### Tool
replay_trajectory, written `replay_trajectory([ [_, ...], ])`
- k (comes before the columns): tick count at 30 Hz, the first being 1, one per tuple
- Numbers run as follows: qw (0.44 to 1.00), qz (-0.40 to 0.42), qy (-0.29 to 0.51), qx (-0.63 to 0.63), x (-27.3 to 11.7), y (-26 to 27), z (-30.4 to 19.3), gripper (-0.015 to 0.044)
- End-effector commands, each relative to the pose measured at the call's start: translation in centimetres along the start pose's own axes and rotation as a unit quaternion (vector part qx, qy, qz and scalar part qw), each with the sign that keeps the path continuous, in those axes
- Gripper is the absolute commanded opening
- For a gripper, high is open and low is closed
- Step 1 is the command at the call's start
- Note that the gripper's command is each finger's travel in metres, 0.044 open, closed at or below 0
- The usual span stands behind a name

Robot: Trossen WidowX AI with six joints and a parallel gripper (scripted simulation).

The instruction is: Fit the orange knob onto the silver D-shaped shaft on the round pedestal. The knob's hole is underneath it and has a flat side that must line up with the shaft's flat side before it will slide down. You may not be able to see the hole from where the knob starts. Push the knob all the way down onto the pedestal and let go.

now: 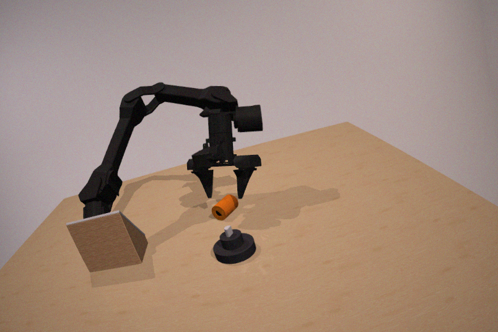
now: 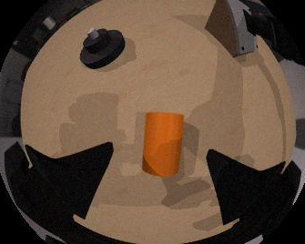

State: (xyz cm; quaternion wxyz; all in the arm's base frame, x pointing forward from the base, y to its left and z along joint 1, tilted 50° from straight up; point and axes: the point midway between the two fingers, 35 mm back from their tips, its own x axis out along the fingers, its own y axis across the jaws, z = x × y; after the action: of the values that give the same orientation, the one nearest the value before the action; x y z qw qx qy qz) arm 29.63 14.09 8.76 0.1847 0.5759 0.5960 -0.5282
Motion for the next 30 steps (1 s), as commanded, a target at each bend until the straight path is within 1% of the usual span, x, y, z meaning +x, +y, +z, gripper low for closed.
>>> replay_trajectory([
  [1,1.000,-0.004,0.001,0.004,0.7,-0.1,-0.1,0.0440],
  [17,1.000,-0.005,0.002,0.004,3.0,-0.2,-0.9,0.0440],
  [24,1.000,-0.005,0.002,0.004,3.0,-0.2,-0.9,0.0256],
  [25,1.000,-0.005,0.002,0.004,3.0,-0.2,-0.9,0.0240],
  [30,1.000,-0.005,0.002,0.004,3.0,-0.2,-0.9,0.0240],
])
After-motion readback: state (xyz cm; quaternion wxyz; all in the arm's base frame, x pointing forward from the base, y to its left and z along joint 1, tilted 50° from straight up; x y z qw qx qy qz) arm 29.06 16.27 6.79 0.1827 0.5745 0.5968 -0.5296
